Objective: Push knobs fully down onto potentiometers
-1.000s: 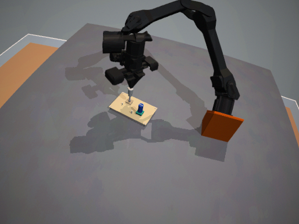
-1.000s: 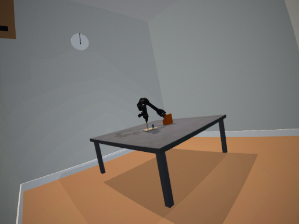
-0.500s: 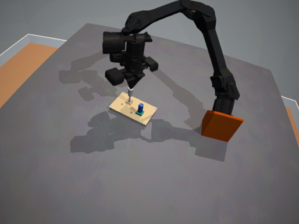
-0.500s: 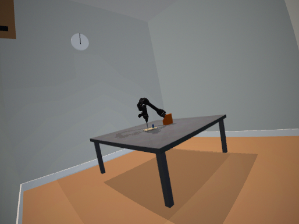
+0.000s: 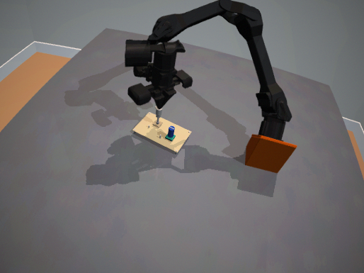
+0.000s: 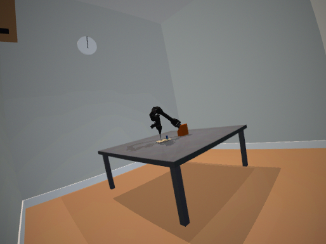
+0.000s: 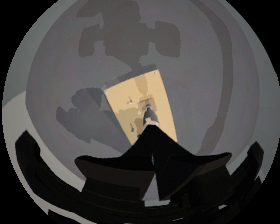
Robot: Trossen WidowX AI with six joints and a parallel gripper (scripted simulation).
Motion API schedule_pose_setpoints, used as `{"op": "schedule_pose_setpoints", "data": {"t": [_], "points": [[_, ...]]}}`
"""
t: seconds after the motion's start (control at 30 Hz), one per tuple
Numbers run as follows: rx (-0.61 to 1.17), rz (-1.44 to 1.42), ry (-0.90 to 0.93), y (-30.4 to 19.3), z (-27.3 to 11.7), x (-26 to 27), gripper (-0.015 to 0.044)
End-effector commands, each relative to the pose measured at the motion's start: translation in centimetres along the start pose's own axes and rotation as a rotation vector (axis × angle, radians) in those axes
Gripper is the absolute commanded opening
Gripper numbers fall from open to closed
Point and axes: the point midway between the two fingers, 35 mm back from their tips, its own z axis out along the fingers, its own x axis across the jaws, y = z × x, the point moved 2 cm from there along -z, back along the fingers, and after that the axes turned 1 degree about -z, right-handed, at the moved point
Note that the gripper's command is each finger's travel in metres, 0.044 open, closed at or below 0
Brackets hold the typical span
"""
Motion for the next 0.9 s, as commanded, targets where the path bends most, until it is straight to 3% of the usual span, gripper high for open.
{"op": "schedule_pose_setpoints", "data": {"t": [0.0, 0.87], "points": [[-0.003, -0.007, -0.003, -0.01, 0.04, -0.04, 0.0000], [-0.003, -0.007, -0.004, -0.01, 0.74, -0.05, 0.0000]]}}
